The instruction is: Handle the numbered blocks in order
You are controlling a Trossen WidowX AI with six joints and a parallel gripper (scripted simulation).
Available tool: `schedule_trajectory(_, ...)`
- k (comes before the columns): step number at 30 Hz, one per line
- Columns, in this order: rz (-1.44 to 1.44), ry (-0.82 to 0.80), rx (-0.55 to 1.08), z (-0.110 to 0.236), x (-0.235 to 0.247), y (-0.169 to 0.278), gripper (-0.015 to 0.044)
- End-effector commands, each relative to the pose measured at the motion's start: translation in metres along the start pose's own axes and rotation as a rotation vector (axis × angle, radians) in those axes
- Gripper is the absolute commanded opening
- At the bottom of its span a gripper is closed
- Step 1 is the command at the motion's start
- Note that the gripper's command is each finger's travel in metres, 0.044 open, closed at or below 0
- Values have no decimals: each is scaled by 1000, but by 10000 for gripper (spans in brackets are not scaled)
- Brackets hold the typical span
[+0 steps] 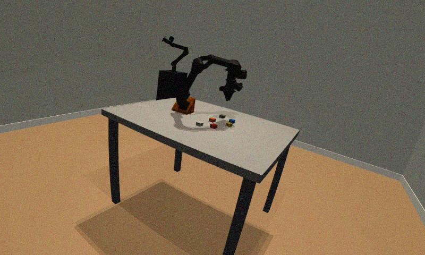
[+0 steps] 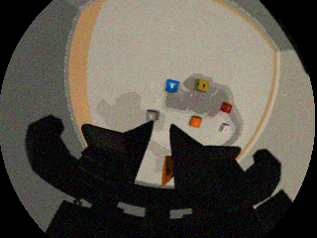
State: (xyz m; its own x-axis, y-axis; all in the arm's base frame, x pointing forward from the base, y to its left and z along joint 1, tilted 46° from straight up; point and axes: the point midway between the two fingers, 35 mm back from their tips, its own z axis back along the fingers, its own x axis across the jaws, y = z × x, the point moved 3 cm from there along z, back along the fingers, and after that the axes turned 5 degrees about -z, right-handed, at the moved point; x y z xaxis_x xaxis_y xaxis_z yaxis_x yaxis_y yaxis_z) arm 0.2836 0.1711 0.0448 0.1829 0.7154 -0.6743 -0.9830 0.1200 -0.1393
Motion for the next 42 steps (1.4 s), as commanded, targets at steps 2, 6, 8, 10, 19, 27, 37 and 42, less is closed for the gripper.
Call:
schedule_trajectory(2,0,22,11,-8,28,47,120)
schedule_trajectory(6,0,22,11,-8,28,47,120)
schedule_trajectory(8,0,22,11,-11,28,47,146)
schedule_trajectory(10,-1,22,11,-28,29,45,199)
schedule_trajectory(19,-1,24,10,-90,25,47,400)
schedule_trajectory(27,-2,24,10,-101,25,47,400)
schedule_trajectory(37,-2,25,9,-117,25,47,400)
schedule_trajectory(42,-2,25,9,-125,24,48,400)
